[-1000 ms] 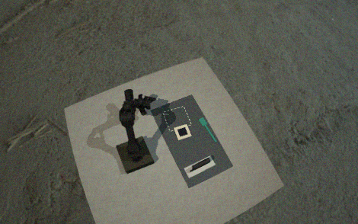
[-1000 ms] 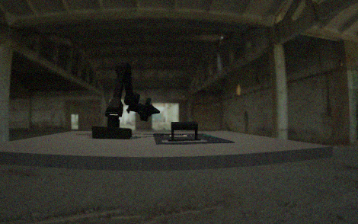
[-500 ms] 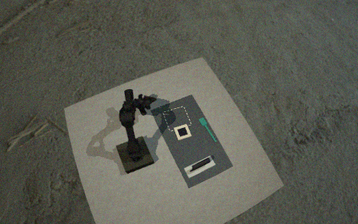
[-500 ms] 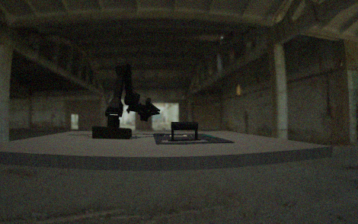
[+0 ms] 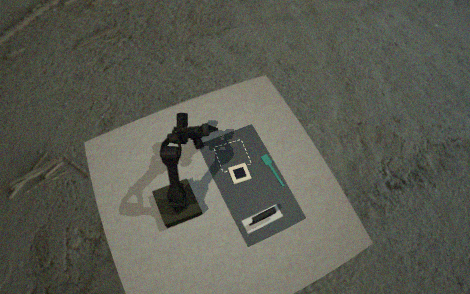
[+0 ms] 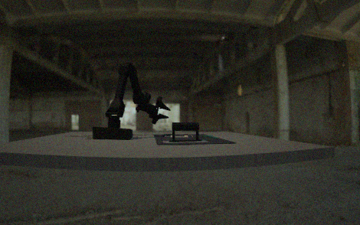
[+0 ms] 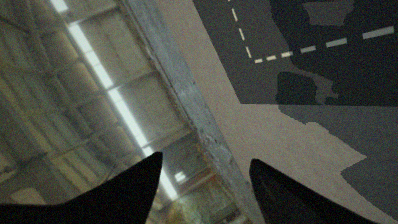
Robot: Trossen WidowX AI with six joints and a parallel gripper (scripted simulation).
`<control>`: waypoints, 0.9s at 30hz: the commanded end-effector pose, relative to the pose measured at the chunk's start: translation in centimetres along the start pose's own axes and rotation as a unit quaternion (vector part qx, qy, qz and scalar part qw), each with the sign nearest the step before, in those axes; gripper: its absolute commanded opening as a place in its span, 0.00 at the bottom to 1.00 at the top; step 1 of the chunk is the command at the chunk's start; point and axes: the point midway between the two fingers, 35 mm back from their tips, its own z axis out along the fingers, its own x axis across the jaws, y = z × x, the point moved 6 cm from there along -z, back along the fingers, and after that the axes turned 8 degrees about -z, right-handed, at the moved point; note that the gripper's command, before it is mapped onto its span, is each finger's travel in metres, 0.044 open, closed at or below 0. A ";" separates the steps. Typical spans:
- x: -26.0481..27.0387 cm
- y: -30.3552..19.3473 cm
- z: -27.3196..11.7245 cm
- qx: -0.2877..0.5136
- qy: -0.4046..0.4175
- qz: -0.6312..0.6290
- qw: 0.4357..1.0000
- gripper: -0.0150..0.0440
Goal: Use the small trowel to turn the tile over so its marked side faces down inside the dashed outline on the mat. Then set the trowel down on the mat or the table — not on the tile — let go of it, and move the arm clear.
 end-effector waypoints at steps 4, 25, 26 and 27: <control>1.2 0.6 3.2 -0.032 -0.017 -0.095 0.995 0.71; 5.7 5.2 11.9 -0.111 -0.094 -0.286 0.947 0.71; 5.9 5.5 12.3 -0.115 -0.101 -0.300 0.942 0.71; 6.2 5.8 12.8 -0.118 -0.108 -0.314 0.936 0.71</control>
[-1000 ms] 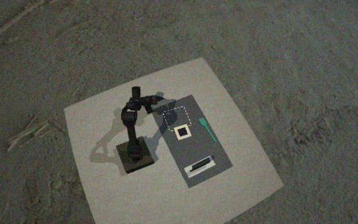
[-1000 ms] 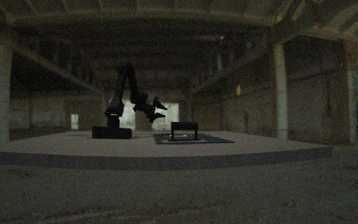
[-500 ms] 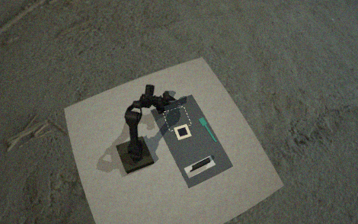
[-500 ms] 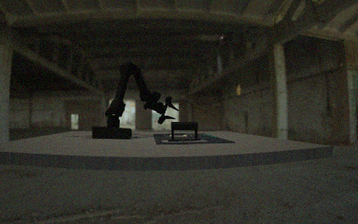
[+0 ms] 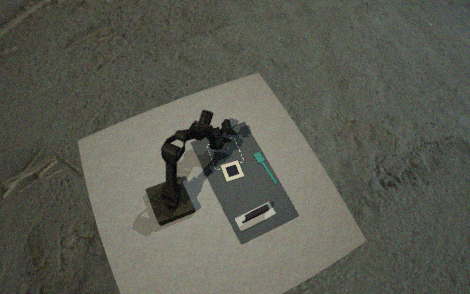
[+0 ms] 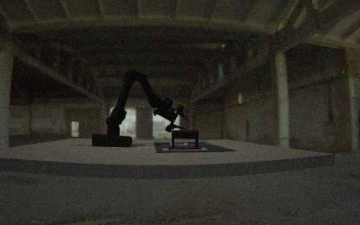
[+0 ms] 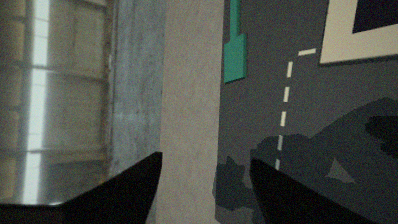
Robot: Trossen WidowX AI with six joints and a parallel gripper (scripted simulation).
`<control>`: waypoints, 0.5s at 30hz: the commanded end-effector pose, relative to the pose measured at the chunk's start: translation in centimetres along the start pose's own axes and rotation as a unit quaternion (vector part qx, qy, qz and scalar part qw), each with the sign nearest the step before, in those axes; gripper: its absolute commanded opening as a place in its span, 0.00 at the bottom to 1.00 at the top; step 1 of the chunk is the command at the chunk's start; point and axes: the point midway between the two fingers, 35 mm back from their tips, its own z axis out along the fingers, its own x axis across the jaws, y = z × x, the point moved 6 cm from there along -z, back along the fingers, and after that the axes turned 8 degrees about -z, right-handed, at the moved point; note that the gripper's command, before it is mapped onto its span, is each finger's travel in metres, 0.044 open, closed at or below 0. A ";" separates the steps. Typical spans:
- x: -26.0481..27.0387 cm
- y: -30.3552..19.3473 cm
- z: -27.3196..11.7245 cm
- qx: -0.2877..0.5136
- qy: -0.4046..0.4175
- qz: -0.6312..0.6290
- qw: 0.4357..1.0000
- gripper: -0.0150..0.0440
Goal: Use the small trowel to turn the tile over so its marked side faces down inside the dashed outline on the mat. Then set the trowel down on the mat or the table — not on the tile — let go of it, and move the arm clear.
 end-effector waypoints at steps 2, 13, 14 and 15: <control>0.5 1.3 2.2 -0.013 -0.030 -0.066 0.997 0.71; 1.8 5.9 6.9 -0.022 -0.111 -0.230 0.967 0.71; 1.9 6.4 7.3 -0.021 -0.119 -0.244 0.962 0.71; 2.0 6.9 7.7 -0.020 -0.127 -0.258 0.958 0.71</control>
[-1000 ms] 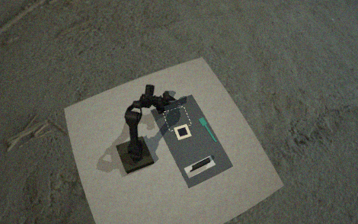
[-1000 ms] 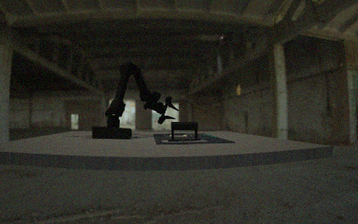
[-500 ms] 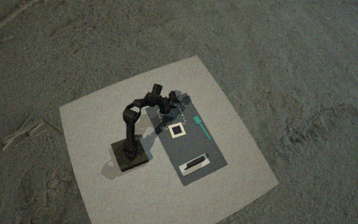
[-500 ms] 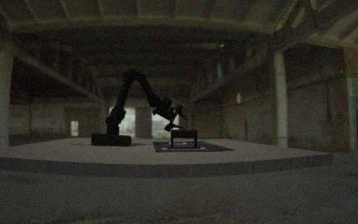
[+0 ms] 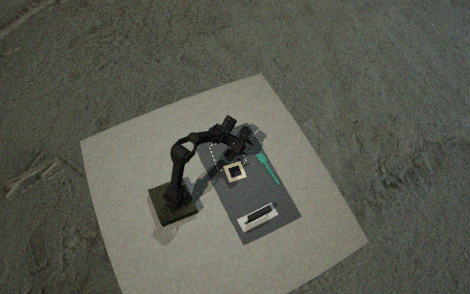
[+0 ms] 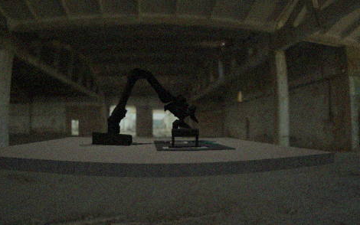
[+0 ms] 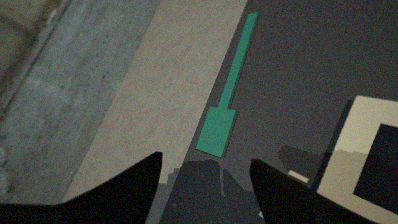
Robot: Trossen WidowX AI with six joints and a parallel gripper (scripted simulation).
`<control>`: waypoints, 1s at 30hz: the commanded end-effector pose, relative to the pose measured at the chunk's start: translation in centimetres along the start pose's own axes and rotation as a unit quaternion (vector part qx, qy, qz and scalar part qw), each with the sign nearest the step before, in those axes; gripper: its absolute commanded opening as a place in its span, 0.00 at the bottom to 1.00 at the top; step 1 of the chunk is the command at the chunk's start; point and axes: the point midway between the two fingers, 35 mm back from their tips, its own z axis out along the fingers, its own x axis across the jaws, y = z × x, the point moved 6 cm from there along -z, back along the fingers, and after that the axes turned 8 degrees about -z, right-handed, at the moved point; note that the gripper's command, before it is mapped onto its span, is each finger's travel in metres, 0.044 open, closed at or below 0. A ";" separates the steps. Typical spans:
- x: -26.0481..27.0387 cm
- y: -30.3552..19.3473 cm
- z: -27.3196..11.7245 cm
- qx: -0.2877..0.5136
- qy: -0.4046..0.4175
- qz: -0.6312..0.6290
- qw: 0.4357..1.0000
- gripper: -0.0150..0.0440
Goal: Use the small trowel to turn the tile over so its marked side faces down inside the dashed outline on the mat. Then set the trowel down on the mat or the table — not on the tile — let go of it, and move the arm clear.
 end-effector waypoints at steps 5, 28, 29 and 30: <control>-0.4 3.5 3.1 0.016 -0.059 -0.117 0.991 0.71; -4.8 16.4 9.3 0.175 -0.180 -0.409 0.877 0.71; -5.1 17.0 9.4 0.185 -0.181 -0.420 0.870 0.71; -5.4 17.6 9.5 0.195 -0.182 -0.430 0.862 0.71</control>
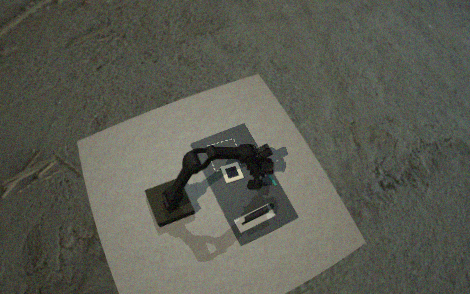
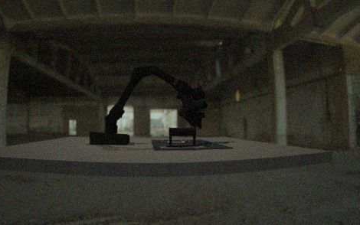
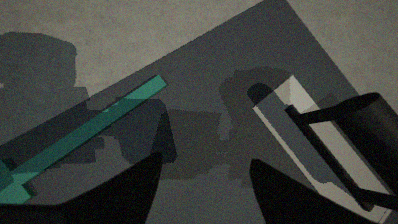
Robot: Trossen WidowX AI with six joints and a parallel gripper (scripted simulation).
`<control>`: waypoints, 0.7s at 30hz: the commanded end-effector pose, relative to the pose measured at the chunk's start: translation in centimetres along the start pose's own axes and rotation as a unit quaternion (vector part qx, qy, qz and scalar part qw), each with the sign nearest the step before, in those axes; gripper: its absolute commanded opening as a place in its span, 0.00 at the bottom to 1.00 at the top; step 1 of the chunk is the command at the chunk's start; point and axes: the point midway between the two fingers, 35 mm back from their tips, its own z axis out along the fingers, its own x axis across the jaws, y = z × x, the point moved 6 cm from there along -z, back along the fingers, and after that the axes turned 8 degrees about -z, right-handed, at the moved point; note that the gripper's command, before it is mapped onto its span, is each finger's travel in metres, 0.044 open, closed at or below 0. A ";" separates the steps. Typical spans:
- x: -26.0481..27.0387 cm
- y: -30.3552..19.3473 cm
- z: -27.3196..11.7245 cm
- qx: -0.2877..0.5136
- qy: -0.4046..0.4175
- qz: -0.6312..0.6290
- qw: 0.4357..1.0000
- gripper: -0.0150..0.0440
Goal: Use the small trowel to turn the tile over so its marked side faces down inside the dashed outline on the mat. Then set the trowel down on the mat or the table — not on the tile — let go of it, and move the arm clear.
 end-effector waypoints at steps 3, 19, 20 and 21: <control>-3.5 1.3 1.1 0.053 0.004 -0.080 0.995 0.71; -15.5 3.3 2.0 0.168 0.104 -0.283 0.939 0.71; -16.3 3.3 1.9 0.171 0.114 -0.294 0.933 0.71; -17.0 3.3 1.9 0.174 0.124 -0.304 0.928 0.71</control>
